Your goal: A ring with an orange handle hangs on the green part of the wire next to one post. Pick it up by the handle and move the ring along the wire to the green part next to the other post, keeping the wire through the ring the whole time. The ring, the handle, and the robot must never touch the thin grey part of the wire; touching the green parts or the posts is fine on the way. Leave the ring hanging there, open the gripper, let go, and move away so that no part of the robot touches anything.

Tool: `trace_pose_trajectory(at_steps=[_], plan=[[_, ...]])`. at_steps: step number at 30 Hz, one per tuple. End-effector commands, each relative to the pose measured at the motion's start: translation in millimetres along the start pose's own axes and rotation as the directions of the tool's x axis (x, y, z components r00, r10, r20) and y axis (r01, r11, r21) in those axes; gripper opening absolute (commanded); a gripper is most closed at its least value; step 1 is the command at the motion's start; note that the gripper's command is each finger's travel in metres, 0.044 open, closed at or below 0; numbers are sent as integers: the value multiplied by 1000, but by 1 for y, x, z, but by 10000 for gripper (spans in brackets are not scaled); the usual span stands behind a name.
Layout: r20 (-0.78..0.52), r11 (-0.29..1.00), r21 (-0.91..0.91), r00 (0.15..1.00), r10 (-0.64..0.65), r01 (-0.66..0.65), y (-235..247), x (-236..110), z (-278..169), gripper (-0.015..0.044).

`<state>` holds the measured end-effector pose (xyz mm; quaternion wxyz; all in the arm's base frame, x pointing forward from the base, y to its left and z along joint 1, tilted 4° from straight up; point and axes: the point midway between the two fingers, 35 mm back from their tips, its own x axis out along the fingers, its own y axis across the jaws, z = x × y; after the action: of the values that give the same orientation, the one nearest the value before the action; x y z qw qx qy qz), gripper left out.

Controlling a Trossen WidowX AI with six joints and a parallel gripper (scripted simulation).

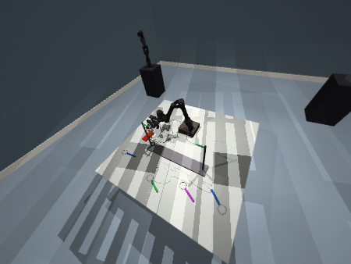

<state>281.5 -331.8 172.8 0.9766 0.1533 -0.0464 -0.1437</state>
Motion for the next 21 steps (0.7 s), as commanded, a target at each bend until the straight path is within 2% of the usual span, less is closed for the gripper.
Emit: trace_pose_trajectory(at_steps=[1, 5, 7, 14, 21], plan=[[-84, 980, -160, 991, 106, -118, 2, -36, -57, 160], [-140, 923, -294, 966, 215, -248, 17, -73, -101, 160], [-147, 910, -315, 961, 235, -271, 20, -80, -107, 160], [-147, 910, -314, 961, 234, -270, 20, -79, -107, 160], [-138, 928, -276, 966, 218, -249, 37, -41, -77, 160]])
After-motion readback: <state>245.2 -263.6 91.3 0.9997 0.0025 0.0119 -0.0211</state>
